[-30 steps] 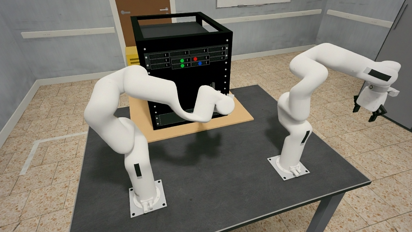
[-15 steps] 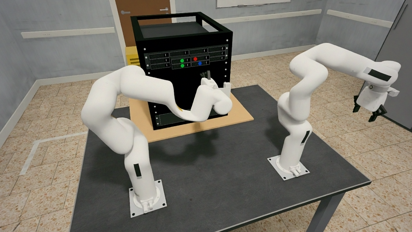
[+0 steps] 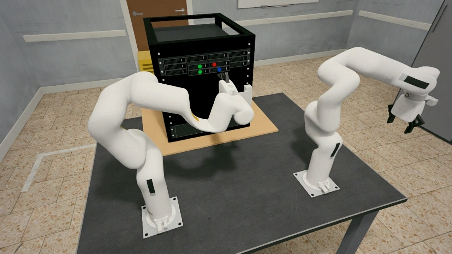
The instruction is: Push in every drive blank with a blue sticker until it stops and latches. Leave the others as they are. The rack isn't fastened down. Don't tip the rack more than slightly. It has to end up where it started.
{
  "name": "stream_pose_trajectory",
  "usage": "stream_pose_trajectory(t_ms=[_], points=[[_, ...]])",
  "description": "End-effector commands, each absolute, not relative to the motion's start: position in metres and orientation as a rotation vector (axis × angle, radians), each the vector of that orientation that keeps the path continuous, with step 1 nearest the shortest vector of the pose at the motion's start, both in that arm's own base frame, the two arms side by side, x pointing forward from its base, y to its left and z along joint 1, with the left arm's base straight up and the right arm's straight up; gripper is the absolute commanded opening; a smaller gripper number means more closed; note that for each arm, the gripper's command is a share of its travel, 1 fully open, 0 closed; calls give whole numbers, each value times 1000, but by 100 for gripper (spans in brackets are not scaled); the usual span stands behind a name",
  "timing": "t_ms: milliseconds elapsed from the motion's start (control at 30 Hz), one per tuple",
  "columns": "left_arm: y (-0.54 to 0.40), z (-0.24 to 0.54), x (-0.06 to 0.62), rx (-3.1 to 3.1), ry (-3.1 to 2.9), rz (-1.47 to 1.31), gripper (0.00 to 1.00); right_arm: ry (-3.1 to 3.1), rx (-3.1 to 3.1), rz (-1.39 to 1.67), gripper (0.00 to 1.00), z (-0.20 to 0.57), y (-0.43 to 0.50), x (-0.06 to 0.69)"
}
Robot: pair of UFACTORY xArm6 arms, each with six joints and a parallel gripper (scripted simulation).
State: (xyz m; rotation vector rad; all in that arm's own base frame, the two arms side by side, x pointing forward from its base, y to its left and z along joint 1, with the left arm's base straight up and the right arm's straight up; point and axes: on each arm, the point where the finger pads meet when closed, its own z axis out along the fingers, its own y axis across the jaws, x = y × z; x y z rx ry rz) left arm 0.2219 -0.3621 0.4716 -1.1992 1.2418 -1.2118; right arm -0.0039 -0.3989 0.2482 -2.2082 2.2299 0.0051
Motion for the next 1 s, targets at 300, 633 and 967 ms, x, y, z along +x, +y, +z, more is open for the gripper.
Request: stream_pose_trajectory(t_ms=[300, 633, 967], points=[[-362, 477, 222, -1201, 1225, -1228, 100, 2232, -2211, 0, 100, 250, -400, -4], [-362, 477, 222, -1201, 1225, -1228, 100, 2232, -2211, 0, 100, 250, -400, -4], [-360, 475, 232, -1201, 1224, -1229, 100, 2232, -2211, 0, 100, 250, -400, -4]])
